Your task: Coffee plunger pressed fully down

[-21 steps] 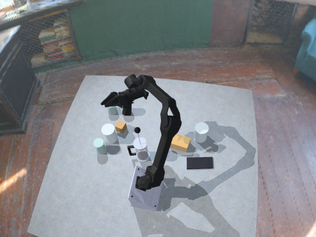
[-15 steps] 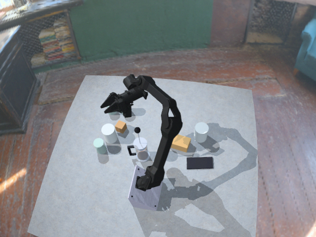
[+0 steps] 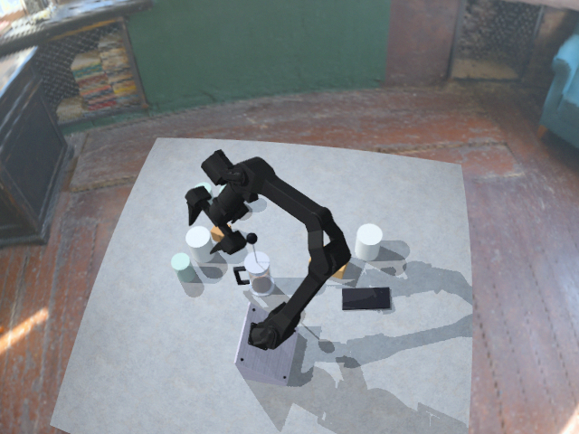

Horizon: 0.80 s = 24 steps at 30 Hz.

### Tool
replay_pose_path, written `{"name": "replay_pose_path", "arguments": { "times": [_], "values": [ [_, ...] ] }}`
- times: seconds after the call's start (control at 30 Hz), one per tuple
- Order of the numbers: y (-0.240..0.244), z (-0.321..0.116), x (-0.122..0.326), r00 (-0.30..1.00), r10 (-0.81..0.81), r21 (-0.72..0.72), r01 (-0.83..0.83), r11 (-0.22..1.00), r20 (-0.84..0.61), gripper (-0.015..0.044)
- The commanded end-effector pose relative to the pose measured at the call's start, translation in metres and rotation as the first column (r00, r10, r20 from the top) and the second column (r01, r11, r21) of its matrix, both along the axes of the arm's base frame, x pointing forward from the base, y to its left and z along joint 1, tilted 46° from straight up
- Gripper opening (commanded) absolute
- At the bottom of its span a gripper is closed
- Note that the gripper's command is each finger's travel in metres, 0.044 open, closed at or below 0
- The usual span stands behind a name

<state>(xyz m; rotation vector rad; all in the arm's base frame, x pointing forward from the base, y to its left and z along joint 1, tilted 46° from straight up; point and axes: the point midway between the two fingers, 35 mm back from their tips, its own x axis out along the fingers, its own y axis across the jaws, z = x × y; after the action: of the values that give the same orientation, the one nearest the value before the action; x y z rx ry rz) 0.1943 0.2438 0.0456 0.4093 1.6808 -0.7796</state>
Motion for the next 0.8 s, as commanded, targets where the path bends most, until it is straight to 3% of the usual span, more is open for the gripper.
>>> {"name": "replay_pose_path", "arguments": {
  "times": [0.0, 0.27, 0.77],
  "values": [
    [-0.051, 0.050, -0.007, 0.412, 0.885, -0.552, -0.695, 0.460, 0.218, 0.0440],
    [-0.061, 0.088, -0.012, 0.069, 0.995, -0.786, -0.611, 0.096, 0.068, 0.0440],
    [-0.104, 0.047, -0.016, 0.063, 0.996, -0.792, -0.604, 0.088, 0.062, 0.0440]
  ]
}}
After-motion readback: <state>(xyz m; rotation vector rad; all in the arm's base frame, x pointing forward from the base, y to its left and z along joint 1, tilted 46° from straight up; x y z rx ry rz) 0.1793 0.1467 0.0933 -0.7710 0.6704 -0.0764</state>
